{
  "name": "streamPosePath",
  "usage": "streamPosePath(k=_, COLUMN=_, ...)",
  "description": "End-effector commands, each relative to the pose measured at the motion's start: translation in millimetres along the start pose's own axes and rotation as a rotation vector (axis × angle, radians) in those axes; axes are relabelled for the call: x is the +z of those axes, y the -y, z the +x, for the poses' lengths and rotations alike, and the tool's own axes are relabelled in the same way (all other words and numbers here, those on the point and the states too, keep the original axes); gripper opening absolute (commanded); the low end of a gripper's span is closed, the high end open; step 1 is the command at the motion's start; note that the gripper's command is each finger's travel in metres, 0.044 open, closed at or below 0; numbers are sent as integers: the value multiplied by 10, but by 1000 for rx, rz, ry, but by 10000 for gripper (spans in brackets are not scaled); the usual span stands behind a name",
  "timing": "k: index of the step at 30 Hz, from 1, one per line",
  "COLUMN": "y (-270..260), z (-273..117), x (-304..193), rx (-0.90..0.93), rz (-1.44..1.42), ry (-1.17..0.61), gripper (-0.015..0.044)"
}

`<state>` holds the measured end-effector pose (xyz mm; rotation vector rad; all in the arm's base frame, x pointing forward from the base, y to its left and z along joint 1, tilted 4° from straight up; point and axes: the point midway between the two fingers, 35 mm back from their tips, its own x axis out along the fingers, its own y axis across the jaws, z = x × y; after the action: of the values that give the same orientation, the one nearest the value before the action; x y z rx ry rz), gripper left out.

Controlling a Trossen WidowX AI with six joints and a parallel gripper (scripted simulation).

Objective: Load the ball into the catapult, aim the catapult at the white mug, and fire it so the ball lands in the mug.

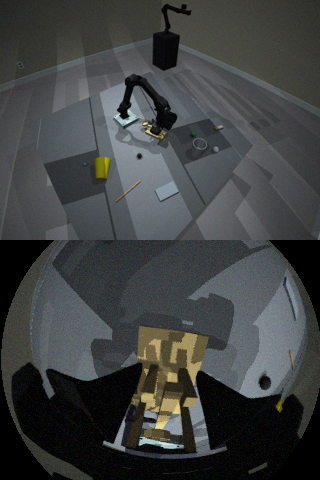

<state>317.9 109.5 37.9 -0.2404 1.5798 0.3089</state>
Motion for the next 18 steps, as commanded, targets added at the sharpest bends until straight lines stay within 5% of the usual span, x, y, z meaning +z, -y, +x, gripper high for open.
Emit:
streamPosePath(k=1, y=0, z=-27, x=3, rx=0, rz=0, ry=0, gripper=394)
streamPosePath(k=3, y=2, z=-206, x=29, rx=0, rz=0, ry=0, gripper=440)
streamPosePath(k=9, y=4, z=-978, x=7, rx=0, rz=0, ry=0, gripper=440)
streamPosePath(k=18, y=2, z=-948, x=-25, rx=4, rz=4, ry=-1, gripper=440)
